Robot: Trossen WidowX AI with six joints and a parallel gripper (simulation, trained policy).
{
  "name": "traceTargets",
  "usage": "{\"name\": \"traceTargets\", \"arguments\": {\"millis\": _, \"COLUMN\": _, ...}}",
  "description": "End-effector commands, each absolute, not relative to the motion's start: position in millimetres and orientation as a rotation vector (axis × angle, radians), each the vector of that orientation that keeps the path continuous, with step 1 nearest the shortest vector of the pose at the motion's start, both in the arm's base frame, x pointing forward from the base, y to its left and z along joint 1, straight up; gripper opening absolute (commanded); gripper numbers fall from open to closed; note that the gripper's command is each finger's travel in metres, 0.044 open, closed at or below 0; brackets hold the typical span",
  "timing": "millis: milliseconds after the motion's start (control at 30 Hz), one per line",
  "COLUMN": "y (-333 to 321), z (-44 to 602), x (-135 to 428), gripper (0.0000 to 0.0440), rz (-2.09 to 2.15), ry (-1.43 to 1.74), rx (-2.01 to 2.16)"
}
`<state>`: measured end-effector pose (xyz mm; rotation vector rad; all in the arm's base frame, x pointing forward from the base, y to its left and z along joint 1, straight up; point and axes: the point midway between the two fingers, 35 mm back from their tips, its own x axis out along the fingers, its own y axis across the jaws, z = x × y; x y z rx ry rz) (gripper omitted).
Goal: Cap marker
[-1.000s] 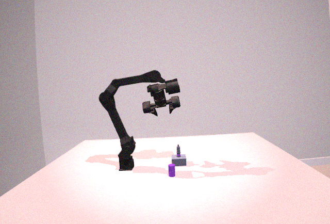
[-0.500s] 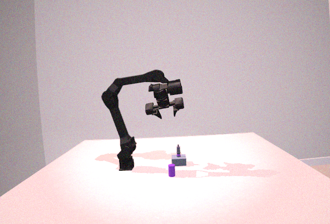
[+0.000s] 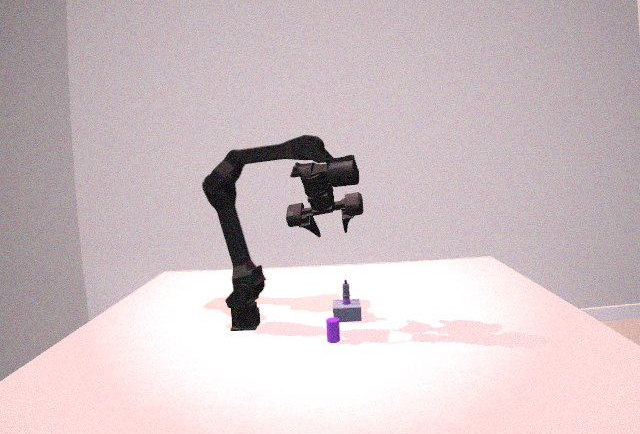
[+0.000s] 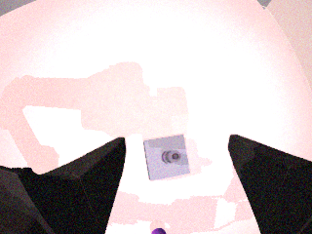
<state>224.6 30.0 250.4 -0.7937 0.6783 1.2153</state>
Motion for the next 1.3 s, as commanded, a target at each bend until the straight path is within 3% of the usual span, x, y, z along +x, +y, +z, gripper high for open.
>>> {"name": "traceTargets", "arguments": {"millis": 0, "y": 17, "z": 247, "x": 230, "gripper": 0.0323, "rz": 1.195, "ry": 0.708, "rx": -0.807}}
{"name": "traceTargets", "arguments": {"millis": 1267, "y": -85, "z": 199, "x": 235, "gripper": 0.0319, "rz": 1.121, "ry": 1.021, "rx": -0.845}}
